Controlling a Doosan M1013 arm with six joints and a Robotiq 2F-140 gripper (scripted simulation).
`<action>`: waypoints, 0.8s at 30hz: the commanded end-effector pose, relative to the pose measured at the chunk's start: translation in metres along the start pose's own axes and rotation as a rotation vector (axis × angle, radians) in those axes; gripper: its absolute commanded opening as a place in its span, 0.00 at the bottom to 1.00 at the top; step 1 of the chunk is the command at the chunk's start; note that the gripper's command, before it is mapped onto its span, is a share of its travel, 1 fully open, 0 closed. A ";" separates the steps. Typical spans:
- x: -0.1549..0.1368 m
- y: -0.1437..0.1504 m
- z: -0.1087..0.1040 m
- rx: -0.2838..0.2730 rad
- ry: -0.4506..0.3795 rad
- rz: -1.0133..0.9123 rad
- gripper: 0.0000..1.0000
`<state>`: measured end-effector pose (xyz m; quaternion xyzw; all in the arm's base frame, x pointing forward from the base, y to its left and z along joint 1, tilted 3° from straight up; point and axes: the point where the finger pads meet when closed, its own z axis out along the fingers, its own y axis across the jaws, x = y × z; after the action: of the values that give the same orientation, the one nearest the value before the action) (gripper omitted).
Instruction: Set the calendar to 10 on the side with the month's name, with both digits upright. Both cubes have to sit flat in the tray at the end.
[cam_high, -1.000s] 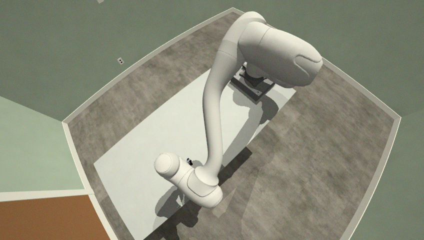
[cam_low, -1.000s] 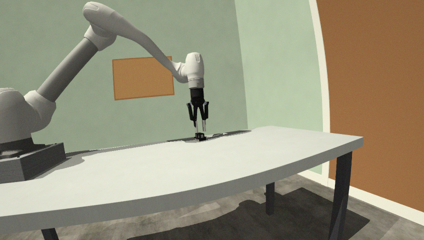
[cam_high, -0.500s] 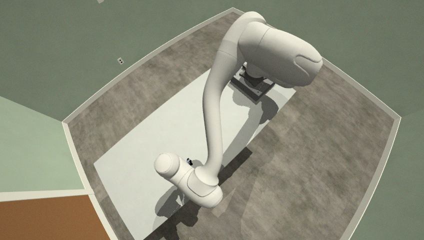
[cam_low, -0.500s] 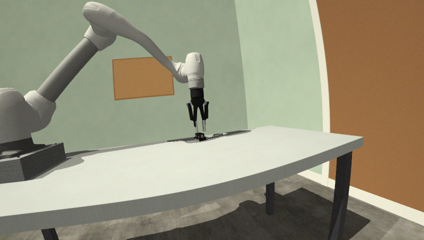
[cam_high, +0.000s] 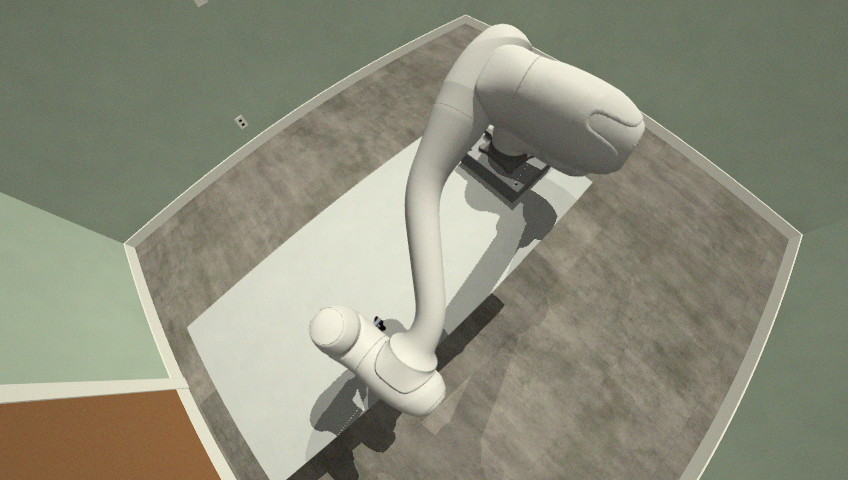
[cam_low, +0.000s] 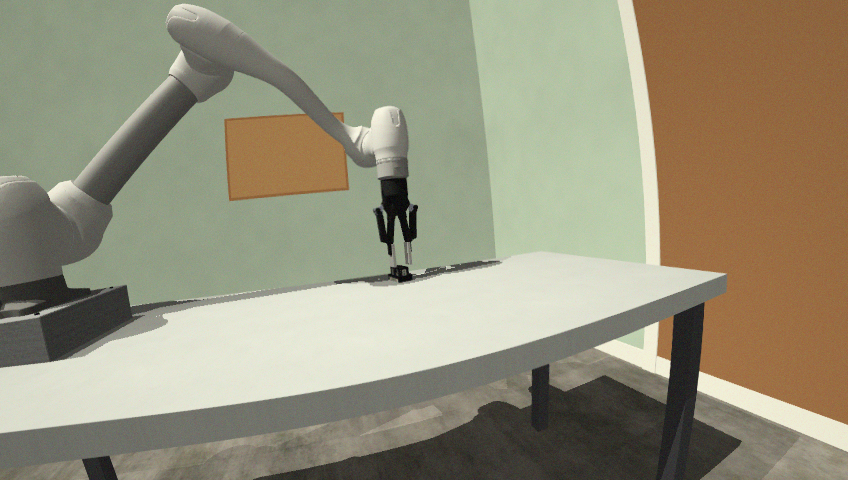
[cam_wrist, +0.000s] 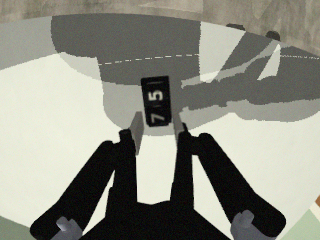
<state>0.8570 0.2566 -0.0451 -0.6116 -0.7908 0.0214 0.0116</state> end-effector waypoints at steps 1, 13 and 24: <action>0.000 0.000 0.004 0.000 0.000 0.000 0.35; 0.000 0.000 0.020 0.000 0.000 0.000 0.35; 0.000 0.000 0.023 0.000 0.000 0.000 0.35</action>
<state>0.8559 0.2561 -0.0687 -0.6116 -0.7908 0.0214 0.0116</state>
